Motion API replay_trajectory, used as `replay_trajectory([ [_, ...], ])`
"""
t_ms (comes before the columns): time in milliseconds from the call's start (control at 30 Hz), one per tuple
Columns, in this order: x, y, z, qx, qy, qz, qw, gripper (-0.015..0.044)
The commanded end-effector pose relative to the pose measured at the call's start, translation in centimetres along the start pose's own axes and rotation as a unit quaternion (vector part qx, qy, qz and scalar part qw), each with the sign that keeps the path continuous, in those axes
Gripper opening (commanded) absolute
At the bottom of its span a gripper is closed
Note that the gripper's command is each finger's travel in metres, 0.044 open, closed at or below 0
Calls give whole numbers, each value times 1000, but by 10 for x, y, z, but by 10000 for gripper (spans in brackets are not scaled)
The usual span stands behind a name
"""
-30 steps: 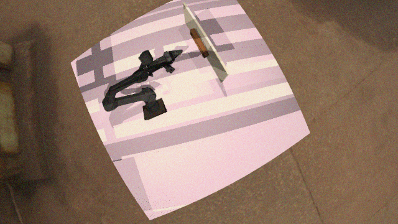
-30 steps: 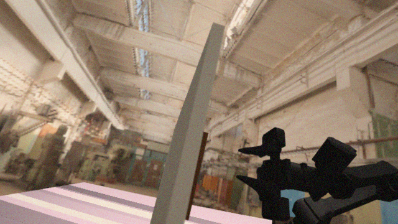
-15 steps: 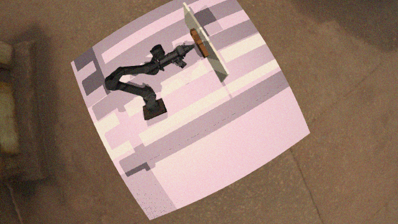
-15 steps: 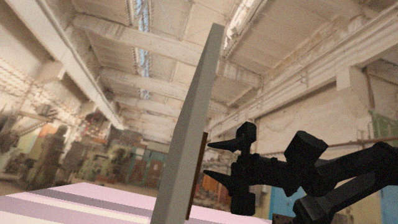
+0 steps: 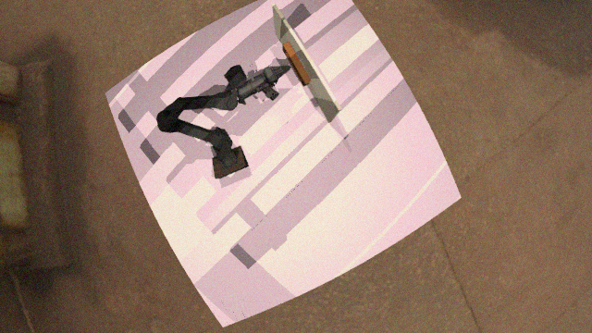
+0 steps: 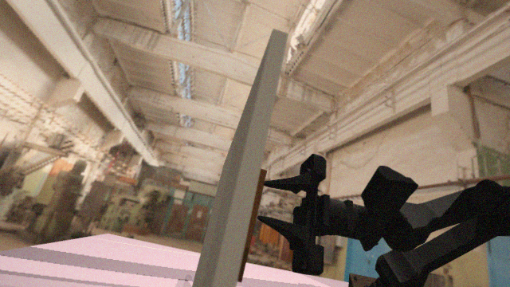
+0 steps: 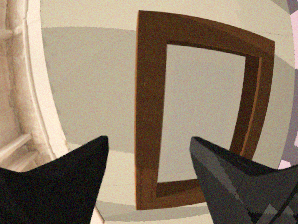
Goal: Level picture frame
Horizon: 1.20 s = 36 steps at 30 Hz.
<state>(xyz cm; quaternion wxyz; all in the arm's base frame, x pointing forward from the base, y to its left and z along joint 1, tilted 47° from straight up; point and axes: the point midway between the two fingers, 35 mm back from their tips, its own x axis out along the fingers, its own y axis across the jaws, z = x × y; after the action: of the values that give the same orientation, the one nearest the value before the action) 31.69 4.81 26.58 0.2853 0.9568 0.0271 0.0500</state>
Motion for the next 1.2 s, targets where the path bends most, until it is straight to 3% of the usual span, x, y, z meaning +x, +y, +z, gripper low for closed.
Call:
replay_trajectory([
  [0, 6, 2, -3, 2, 4, 1, 1000, 260],
  [633, 35, 1, -3, 2, 4, 1, 1000, 260],
  [1167, 36, 1, -3, 2, 4, 1, 1000, 260],
])
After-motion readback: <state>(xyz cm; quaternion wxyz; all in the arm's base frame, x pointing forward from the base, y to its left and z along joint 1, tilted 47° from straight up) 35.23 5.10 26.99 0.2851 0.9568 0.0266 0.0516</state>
